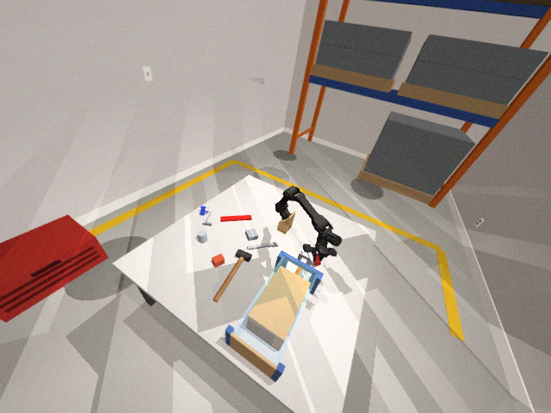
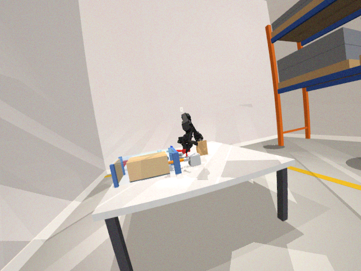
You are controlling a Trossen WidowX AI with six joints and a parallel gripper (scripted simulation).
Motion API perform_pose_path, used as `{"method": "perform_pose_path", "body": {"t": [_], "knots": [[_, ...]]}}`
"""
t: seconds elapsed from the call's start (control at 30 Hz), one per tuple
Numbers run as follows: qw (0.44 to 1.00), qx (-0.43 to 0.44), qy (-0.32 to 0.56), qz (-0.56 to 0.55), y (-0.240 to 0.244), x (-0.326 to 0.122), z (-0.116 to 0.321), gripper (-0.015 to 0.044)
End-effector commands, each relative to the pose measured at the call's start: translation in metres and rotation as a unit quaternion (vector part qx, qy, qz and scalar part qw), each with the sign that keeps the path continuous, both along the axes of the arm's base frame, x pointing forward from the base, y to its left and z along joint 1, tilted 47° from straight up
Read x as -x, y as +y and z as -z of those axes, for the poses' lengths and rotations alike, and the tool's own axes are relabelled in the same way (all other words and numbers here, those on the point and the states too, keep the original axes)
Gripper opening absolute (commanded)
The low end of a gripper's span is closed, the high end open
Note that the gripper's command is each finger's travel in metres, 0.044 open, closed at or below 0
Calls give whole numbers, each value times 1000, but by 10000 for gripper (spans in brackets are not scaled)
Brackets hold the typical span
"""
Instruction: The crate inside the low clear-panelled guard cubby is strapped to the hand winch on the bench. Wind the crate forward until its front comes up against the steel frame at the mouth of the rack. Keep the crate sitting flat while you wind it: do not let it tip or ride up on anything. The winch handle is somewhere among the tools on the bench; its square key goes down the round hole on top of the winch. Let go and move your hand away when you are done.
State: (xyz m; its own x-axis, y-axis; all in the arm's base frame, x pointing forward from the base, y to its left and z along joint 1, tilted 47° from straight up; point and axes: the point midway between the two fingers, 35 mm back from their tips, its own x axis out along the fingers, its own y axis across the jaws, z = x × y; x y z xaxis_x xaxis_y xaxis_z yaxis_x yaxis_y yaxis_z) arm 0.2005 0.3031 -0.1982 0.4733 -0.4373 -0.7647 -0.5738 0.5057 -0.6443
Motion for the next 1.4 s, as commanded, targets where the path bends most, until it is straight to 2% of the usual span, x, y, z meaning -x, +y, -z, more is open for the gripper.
{"method": "perform_pose_path", "body": {"t": [0.0, 1.37], "knots": [[1000, -10, 26, -5, 9, 26, 13, 0], [1000, -11, 28, -5, 10, 77, 22, 0]]}}
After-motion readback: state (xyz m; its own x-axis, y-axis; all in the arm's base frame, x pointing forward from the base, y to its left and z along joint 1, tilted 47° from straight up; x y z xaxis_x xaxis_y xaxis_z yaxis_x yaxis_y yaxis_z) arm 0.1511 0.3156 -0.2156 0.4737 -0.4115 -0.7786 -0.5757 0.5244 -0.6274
